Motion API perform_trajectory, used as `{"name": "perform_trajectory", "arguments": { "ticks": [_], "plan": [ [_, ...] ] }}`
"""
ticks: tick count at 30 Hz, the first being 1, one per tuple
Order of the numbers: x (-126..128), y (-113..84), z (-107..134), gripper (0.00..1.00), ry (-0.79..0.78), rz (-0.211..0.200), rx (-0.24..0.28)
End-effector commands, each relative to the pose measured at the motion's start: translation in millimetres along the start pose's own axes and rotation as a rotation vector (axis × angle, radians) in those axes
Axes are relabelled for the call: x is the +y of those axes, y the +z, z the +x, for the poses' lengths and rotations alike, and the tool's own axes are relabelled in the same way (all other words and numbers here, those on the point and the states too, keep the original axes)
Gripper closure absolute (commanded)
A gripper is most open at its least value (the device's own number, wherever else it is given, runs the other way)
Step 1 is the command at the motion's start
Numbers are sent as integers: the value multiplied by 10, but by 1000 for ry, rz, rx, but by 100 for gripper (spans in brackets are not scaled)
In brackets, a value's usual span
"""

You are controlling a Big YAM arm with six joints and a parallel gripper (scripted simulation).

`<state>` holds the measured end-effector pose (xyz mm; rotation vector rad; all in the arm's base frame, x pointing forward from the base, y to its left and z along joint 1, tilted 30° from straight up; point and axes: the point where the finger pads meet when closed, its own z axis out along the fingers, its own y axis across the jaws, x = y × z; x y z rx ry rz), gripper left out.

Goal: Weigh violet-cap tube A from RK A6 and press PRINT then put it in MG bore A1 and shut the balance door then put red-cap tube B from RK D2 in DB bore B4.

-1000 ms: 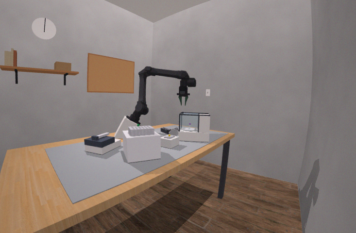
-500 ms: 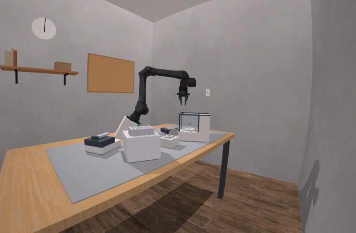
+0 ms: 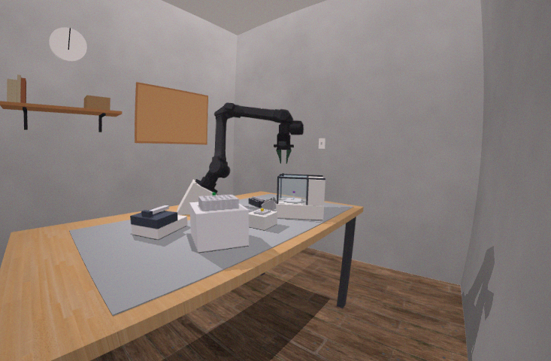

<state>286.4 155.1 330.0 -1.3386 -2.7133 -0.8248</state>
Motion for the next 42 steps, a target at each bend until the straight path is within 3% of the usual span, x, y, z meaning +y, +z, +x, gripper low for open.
{"name": "perform_trajectory", "arguments": {
  "ticks": [1,6,7,13,16,17,18,19,20,21,25,26,28,33,36,39,41,42],
  "plan": [
    [75,-111,21,70,-12,-23,-6],
    [75,-111,21,70,-12,-23,-6],
    [-38,20,57,100,-67,-20,-2],
    [-200,251,58,100,-266,-24,-3],
    [-200,249,54,100,-298,-25,-3],
    [-6,75,-8,100,-326,-64,-30],
    [-6,74,-7,100,-360,-65,-31],
    [-6,73,-6,100,-393,-65,-32],
    [-252,307,22,100,-422,-27,-9],
    [-300,385,60,100,-466,-26,-2],
    [-318,463,-26,100,-574,-6,-1],
    [-241,401,-25,100,-601,-21,-10],
    [-416,537,56,100,-687,-24,-5],
    [-432,561,5,100,-771,-20,-9],
    [-545,708,54,100,-886,-23,-6],
    [-552,740,-19,100,-963,-10,-6],
    [-393,611,-12,100,-1028,-37,-31],
    [-596,774,56,100,-1073,-23,-6]
  ]
}}
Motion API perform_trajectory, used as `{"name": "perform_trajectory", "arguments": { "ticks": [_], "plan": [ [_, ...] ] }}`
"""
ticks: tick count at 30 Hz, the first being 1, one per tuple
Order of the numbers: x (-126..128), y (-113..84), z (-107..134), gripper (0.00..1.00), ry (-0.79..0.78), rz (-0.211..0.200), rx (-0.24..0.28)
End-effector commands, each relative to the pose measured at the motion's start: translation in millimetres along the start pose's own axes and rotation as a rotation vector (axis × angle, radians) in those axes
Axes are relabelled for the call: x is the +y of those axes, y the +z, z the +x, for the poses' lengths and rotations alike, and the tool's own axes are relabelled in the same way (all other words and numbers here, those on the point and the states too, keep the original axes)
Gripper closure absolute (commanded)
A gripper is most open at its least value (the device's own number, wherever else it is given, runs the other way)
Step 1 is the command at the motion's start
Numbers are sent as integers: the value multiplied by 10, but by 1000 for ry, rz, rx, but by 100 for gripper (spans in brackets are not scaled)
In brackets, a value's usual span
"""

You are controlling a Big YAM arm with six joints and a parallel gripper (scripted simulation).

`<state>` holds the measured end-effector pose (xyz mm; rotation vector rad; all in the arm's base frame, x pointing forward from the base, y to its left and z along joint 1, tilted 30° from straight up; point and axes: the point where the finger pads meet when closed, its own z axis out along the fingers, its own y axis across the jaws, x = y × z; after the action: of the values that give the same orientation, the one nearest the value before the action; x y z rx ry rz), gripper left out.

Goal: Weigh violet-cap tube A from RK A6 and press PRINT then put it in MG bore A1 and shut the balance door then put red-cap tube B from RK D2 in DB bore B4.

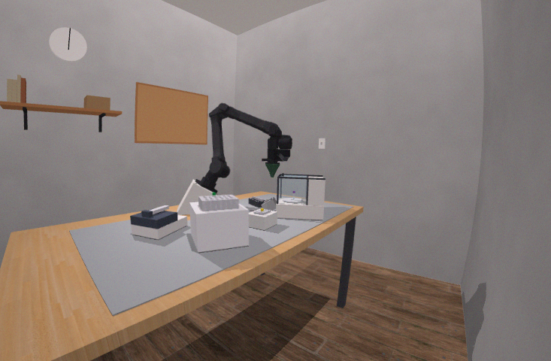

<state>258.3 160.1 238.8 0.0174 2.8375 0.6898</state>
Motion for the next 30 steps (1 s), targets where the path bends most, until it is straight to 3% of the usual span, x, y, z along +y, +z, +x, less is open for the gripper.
{"name": "perform_trajectory", "arguments": {
  "ticks": [1,4,8,10,19,22,25,26,30],
  "plan": [
    [9,95,70,100,-202,-23,-20],
    [-60,177,50,100,-281,-10,-2],
    [-35,119,-15,100,-318,-11,-19],
    [-68,248,157,100,-407,-17,-22],
    [-184,444,240,100,-689,-11,-14],
    [-70,284,58,100,-713,-12,-63],
    [-91,307,81,100,-710,-11,-56],
    [-126,366,177,100,-701,-9,-26],
    [-126,366,177,100,-701,-9,-26]
  ]
}}
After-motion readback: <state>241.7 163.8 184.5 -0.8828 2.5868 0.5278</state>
